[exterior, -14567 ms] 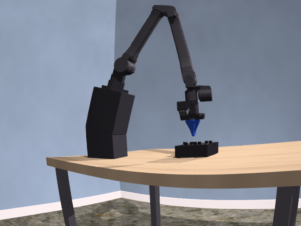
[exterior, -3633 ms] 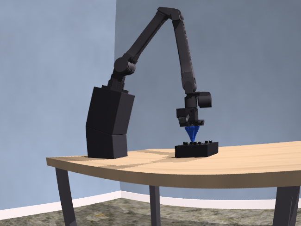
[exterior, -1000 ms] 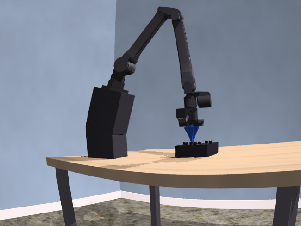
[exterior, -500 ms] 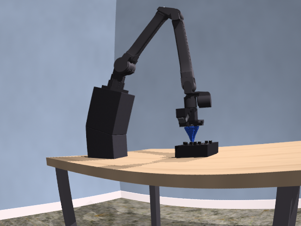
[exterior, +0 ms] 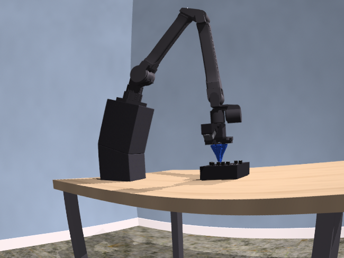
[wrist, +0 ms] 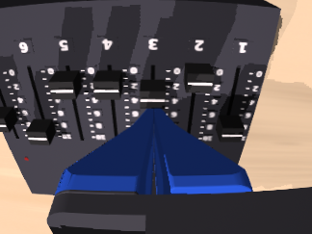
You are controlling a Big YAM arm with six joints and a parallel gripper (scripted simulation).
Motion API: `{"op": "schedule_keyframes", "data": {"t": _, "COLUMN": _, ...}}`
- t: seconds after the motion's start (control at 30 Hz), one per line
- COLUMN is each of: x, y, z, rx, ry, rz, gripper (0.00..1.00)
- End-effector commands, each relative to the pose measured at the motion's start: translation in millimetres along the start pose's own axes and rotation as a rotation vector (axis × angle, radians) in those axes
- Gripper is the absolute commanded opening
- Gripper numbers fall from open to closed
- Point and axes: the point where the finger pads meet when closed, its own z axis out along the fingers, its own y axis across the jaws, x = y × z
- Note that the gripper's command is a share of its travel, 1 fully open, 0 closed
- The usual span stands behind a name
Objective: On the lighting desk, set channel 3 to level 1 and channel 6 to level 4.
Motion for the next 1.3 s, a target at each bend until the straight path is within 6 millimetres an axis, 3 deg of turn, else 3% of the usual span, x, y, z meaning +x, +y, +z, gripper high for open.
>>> {"op": "schedule_keyframes", "data": {"t": 0.0, "x": -16.3, "y": -5.2, "z": 3.9, "rx": 0.01, "ry": -0.02, "rz": 0.013, "gripper": 0.0}}
{"op": "schedule_keyframes", "data": {"t": 1.27, "x": -21.3, "y": -5.3, "z": 3.8, "rx": 0.01, "ry": -0.02, "rz": 0.013, "gripper": 0.0}}
